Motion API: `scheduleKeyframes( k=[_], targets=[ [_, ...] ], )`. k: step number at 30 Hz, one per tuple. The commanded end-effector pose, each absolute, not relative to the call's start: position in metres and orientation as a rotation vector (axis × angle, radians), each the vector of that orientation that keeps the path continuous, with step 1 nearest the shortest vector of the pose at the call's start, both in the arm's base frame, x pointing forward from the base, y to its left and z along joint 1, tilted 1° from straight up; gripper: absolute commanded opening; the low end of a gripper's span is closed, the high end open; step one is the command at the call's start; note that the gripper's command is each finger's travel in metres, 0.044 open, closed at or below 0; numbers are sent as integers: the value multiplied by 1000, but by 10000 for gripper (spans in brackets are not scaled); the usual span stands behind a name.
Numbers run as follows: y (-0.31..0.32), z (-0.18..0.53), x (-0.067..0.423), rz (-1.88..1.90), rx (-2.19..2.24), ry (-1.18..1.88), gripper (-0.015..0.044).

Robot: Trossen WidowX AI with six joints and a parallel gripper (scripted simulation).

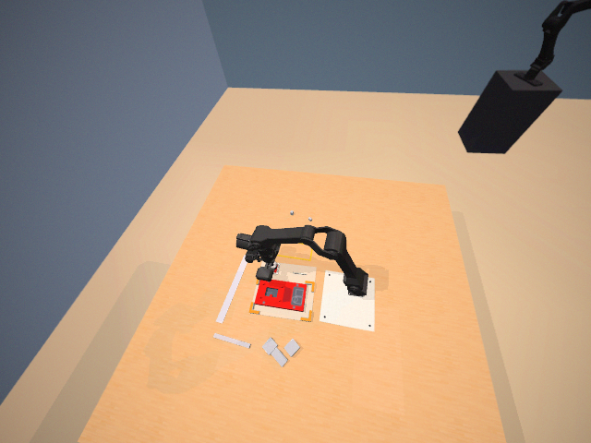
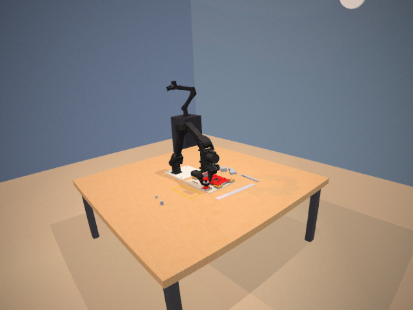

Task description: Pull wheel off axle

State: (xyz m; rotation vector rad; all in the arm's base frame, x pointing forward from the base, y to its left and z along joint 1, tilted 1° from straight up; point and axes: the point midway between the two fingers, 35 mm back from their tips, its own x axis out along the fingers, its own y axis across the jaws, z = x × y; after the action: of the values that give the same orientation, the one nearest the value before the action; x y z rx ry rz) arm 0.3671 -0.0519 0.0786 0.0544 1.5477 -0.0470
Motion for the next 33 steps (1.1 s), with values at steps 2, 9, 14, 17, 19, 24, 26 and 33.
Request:
scheduleKeyframes(
  k=[2, 9, 14, 17, 19, 24, 26, 33],
  targets=[
    [-51, 73, 366, -44, 59, 1548, 300],
    [-52, 76, 368, -48, 54, 1540, 274],
    [-52, 76, 368, -48, 54, 1540, 201],
    [-52, 76, 368, -48, 54, 1540, 181],
    [-52, 76, 368, -48, 54, 1540, 168],
    [-52, 77, 368, -48, 54, 1540, 76],
    [-52, 77, 368, -48, 54, 1540, 23],
    [-52, 79, 368, -47, 54, 1541, 0]
  ],
)
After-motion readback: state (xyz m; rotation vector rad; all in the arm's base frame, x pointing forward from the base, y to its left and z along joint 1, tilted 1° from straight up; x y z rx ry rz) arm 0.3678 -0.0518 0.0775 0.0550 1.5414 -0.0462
